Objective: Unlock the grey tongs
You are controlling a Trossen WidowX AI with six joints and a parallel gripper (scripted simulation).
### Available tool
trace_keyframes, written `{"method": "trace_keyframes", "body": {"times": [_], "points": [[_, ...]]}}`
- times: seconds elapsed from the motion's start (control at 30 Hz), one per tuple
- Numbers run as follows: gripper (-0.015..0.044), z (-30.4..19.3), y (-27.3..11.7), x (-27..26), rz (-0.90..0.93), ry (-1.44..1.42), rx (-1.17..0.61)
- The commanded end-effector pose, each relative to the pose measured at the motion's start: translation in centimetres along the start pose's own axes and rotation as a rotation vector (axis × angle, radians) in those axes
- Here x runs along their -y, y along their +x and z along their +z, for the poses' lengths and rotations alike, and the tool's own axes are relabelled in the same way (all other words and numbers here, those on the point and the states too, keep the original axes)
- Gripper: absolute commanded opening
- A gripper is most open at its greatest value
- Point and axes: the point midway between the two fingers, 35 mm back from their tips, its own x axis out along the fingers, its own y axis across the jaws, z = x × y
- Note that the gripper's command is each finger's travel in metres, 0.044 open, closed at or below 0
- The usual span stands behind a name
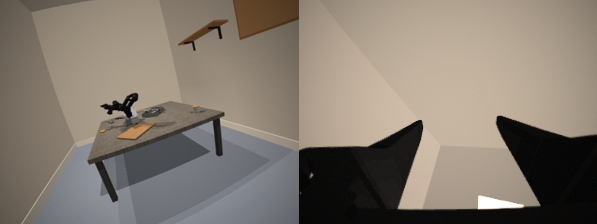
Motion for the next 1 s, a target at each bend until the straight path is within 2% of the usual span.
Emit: {"method": "trace_keyframes", "body": {"times": [0.0,0.13,0.17,0.37,0.5,0.73,0.97], "points": [[0.0374,-0.2,0.1,-0.2,0.008,0.010,-0.006],[0.0269,-2.6,0.7,-2.6,0.111,0.144,-0.095],[0.0260,-3.7,0.8,-3.6,0.149,0.201,-0.135],[0.0260,-10.1,0.3,-9.6,0.331,0.515,-0.404],[0.0260,-13.8,-1.6,-13.5,0.407,0.712,-0.604],[0.0260,-19.1,-7.2,-19.2,0.457,1.046,-0.983],[0.0260,-22.5,-14.5,-23.5,0.366,1.351,-1.410]]}}
